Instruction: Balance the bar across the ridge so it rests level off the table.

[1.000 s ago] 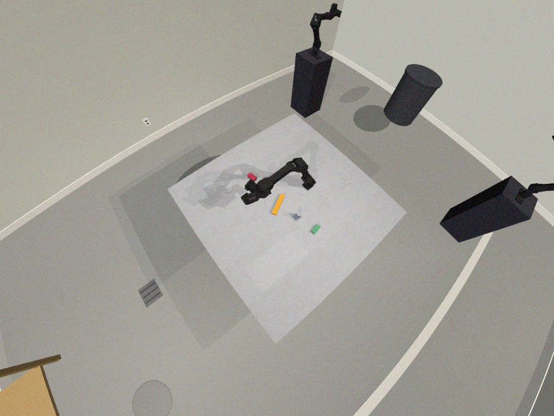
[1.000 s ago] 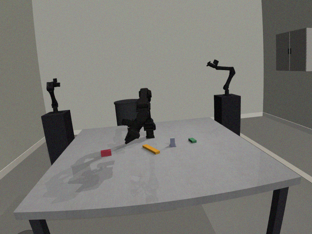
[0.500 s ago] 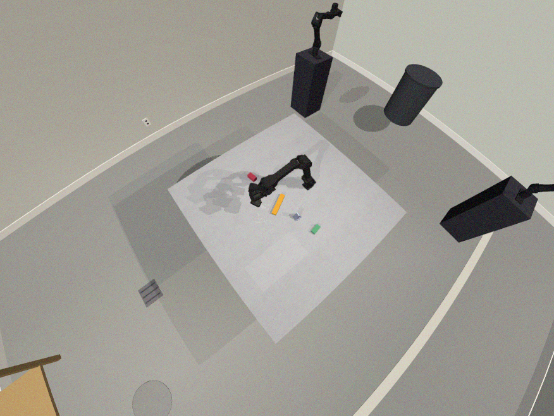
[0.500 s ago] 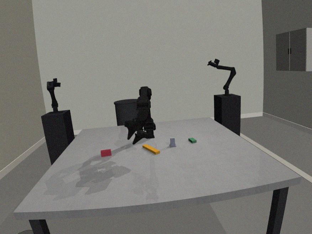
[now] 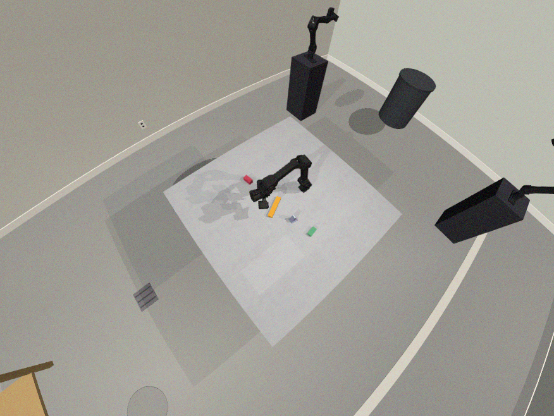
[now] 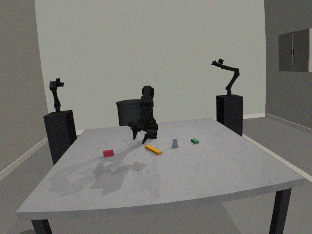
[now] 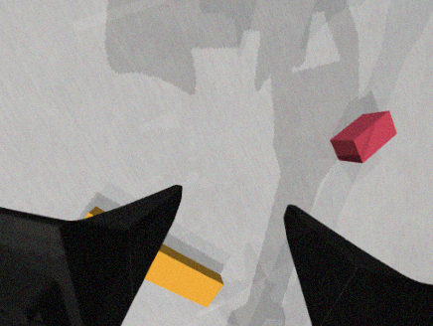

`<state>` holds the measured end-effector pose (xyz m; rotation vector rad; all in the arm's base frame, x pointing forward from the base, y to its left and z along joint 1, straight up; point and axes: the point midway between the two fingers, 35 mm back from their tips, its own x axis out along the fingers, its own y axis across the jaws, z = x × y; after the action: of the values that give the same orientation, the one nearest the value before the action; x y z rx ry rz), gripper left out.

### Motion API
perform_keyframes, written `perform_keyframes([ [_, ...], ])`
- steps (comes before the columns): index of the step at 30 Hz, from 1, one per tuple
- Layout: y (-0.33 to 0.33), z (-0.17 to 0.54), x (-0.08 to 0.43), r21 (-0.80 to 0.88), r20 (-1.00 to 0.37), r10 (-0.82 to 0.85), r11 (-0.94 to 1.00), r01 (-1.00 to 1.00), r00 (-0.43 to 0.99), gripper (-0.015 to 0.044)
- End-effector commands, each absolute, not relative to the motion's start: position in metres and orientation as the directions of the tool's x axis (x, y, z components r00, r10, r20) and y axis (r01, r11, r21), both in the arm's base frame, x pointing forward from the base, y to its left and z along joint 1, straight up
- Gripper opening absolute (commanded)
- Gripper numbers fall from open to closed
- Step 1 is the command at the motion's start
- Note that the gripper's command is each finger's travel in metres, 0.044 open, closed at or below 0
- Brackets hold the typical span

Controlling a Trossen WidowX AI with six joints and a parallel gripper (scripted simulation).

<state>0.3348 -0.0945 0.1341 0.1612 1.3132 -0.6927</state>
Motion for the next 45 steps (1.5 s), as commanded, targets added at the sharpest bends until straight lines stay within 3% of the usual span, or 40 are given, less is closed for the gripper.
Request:
perform_keyframes([
  [1, -0.086, 0.132, 0.324, -0.262, -0.942, -0.325, 0.867, 0.424, 0.083, 0.0315],
  [16, -0.057, 0.123, 0.288, -0.165, -0.985, -0.163, 0.986, -0.035, 0.054, 0.0315],
  [30, -0.031, 0.117, 0.254, -0.019, -1.0, -0.01, 0.896, -0.444, 0.023, 0.0315],
  [45, -0.03, 0.082, 0.254, -0.012, -1.0, -0.003, 0.887, -0.462, 0.022, 0.0315],
])
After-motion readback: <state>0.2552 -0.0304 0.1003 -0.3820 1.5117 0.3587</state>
